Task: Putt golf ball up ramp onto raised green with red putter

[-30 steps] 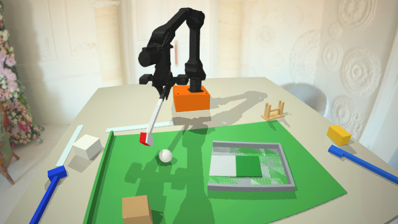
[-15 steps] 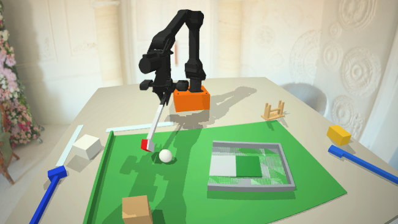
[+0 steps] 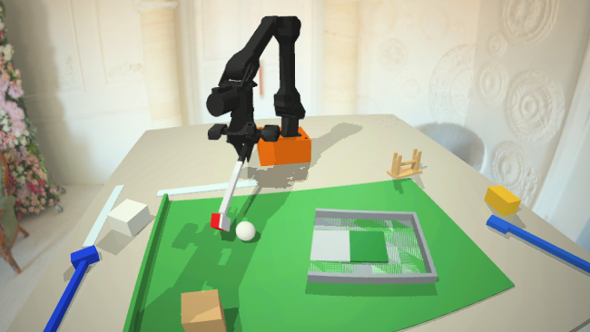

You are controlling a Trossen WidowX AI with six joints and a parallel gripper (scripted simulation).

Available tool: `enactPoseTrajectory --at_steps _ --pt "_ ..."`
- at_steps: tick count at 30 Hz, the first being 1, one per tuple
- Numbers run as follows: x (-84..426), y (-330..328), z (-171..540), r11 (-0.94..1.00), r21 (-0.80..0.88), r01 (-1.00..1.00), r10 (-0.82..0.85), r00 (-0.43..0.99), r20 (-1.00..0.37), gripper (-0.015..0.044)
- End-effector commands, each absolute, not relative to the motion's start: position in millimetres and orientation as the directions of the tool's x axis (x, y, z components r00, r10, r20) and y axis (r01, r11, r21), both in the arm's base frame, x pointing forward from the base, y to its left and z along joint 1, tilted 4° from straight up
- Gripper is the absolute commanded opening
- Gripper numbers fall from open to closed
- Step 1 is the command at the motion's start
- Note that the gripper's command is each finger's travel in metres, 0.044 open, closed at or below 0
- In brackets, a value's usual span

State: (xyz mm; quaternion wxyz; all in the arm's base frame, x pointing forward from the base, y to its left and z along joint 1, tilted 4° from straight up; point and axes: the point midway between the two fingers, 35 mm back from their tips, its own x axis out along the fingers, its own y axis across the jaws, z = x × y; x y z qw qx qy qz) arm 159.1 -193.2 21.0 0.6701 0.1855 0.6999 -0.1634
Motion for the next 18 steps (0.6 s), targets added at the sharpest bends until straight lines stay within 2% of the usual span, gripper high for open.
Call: enactPoseTrajectory --at_steps 1,18 --pt "159 -193 22 0.878 0.019 0.479 0.04 -0.032 -0.999 0.0" --pt "144 -220 17 0.875 0.014 0.483 0.035 -0.036 -0.999 0.0"
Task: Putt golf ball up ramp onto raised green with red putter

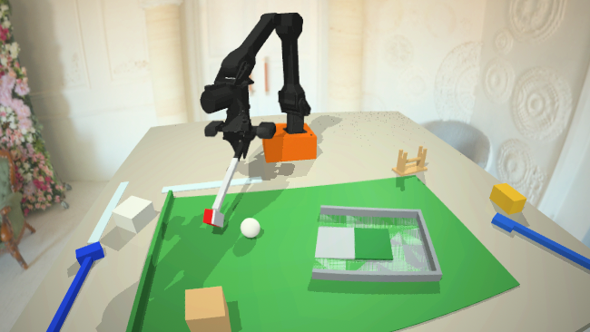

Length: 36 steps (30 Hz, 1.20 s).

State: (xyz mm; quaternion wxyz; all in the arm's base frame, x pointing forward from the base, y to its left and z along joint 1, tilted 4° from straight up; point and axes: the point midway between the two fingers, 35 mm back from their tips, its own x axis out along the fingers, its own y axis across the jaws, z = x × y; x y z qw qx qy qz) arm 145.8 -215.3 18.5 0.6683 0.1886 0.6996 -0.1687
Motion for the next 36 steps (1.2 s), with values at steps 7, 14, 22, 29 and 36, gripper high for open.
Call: enactPoseTrajectory --at_steps 7,14,22,29,36 --pt "151 -211 19 0.873 0.017 0.488 0.039 -0.035 -0.999 0.0" --pt "199 -138 21 0.874 0.022 0.485 0.042 -0.03 -0.999 0.0" --pt "212 -98 21 0.875 0.026 0.483 0.046 -0.03 -0.999 0.0" --pt "215 -100 45 0.875 0.025 0.483 0.045 -0.029 -0.999 0.0" --pt "214 -102 80 0.875 0.025 0.483 0.045 -0.03 -0.999 0.0"
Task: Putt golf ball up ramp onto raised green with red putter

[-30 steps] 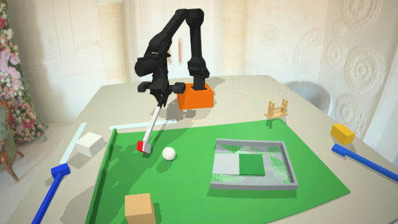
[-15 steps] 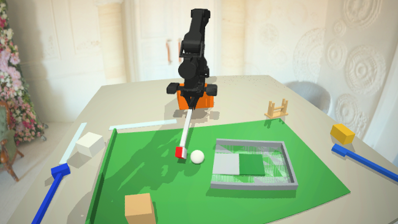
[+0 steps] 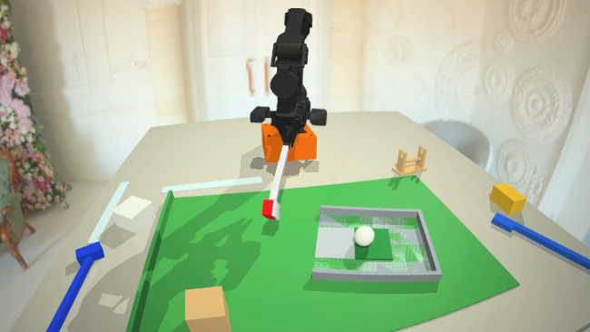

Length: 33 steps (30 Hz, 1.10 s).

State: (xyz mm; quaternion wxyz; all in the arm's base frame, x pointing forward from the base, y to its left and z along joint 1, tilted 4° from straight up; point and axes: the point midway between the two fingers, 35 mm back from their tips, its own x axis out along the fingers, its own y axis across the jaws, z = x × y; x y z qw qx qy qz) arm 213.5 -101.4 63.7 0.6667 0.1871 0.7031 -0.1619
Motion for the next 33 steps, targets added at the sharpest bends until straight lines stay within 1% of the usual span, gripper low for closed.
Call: enactPoseTrajectory --at_steps 1,3,33 --pt "213.9 -101.6 81.4 0.875 0.025 0.483 0.045 -0.03 -0.999 0.0" --pt "214.4 -102.0 71.6 0.877 0.022 0.479 0.044 -0.035 -0.998 0.0" --pt "214.4 -102.0 71.6 0.877 0.022 0.479 0.044 -0.035 -0.998 0.0"
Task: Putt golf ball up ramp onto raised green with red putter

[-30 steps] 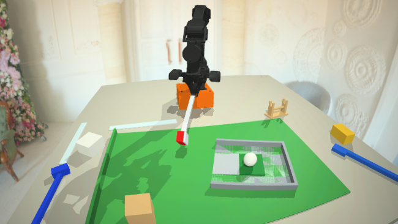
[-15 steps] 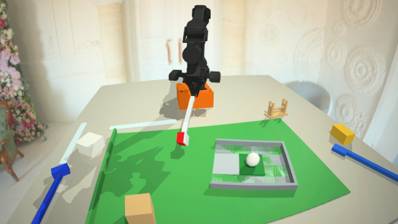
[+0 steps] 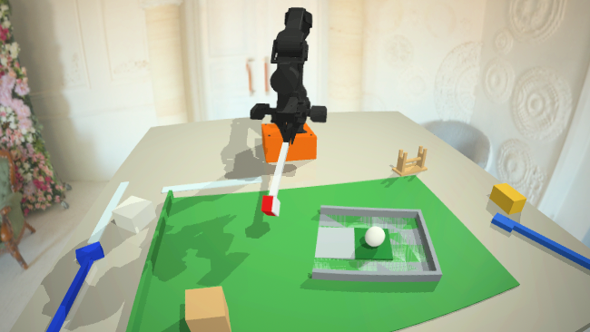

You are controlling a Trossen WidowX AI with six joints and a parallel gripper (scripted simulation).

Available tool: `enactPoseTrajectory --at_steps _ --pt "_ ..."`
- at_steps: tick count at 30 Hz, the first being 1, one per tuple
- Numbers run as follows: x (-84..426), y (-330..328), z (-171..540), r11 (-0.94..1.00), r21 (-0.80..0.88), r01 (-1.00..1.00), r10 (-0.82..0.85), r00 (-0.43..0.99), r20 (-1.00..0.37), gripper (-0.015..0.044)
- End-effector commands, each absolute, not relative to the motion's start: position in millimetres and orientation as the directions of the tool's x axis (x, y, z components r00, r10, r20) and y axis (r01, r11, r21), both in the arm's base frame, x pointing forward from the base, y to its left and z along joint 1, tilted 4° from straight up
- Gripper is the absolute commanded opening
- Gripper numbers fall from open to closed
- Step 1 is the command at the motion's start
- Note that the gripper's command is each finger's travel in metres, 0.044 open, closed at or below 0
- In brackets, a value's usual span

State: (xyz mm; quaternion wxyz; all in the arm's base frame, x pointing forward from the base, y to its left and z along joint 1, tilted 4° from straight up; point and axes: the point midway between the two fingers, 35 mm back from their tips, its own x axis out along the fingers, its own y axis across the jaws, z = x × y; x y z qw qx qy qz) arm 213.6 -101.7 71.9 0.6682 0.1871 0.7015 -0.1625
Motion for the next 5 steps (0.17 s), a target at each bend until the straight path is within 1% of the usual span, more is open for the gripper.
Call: enactPoseTrajectory --at_steps 1,5 --pt "214.4 -102.0 71.6 0.877 0.022 0.479 0.044 -0.035 -0.998 0.0" --pt "214.4 -102.0 71.6 0.877 0.022 0.479 0.044 -0.035 -0.998 0.0"
